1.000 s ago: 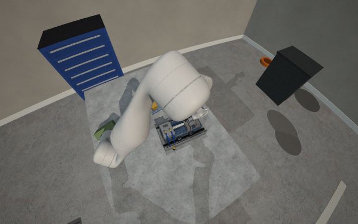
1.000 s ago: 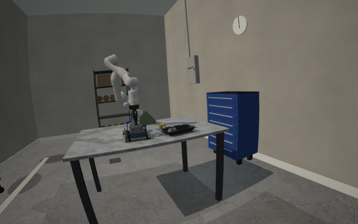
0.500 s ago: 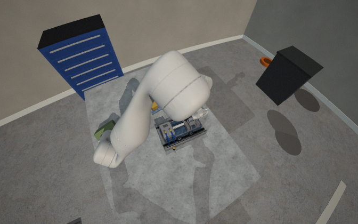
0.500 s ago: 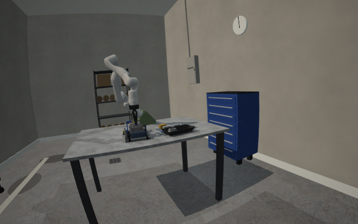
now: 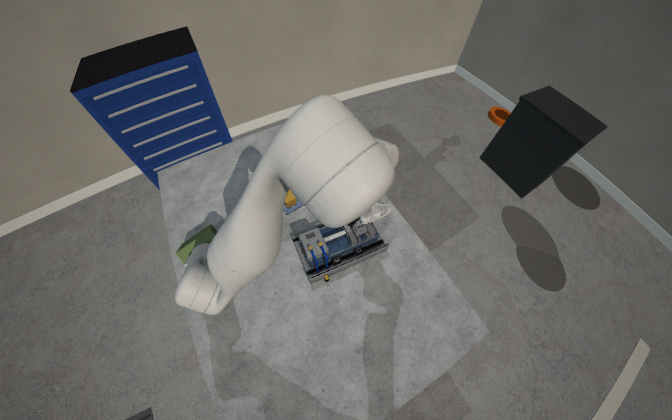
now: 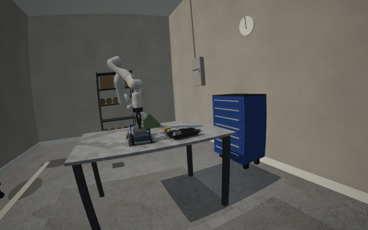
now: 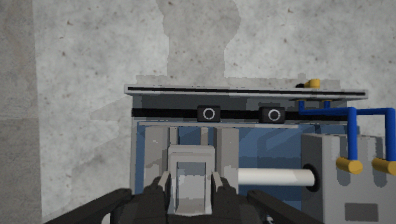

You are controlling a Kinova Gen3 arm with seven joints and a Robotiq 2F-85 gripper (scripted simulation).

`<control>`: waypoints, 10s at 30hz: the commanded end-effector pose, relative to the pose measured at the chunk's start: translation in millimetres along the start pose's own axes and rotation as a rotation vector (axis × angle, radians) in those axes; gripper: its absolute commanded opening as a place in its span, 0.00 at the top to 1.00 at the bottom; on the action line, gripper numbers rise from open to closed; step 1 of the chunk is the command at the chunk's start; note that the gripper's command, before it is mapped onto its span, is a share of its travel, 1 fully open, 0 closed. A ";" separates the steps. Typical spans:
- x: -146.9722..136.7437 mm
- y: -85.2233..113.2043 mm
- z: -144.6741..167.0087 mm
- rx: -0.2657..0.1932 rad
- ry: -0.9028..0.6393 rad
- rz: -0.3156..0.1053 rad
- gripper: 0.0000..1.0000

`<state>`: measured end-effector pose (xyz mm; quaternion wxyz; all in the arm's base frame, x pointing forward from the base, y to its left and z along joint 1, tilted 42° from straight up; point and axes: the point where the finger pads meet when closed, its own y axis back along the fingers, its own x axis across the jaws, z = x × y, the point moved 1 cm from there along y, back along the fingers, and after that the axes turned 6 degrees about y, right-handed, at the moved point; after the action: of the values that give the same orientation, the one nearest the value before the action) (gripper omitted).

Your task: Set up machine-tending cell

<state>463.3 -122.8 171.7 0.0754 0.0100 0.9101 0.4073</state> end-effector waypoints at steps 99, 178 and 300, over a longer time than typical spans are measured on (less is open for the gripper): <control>-0.2 46.1 0.2 0.000 0.000 -0.001 1.00; -63.1 50.9 349.3 0.006 0.164 -0.010 1.00; -56.0 47.8 377.8 0.000 0.178 -0.001 1.00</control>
<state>571.2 182.8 -34.8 -0.0061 -0.0255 0.9136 0.4059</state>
